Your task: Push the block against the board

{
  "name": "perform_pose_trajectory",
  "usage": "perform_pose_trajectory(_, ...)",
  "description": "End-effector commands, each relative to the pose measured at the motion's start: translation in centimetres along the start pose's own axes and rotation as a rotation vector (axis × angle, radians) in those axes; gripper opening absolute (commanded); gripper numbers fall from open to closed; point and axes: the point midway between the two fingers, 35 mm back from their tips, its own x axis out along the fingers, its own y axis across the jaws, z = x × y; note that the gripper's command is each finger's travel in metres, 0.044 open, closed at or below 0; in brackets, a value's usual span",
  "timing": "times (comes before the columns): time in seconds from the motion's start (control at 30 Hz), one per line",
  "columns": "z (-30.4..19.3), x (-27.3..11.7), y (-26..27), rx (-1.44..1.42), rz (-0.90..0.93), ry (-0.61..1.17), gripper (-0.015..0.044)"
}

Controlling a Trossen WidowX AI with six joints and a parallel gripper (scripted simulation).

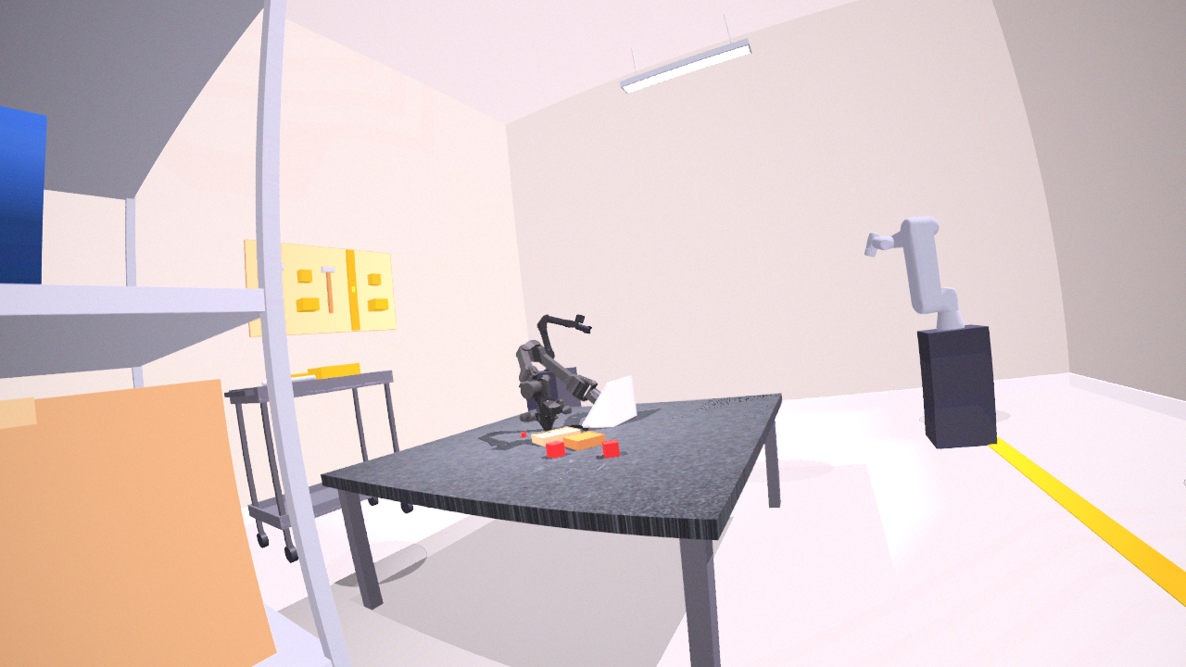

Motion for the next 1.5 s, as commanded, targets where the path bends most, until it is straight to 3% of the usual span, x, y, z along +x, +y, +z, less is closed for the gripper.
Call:
perform_pose_trajectory(0.0, 0.4, -0.1, -0.2, 0.008, -0.001, -0.005, 0.0)
perform_pose_trajectory(1.47, 4.2, 0.0, -0.1, 0.009, -0.001, -0.006, 0.0)
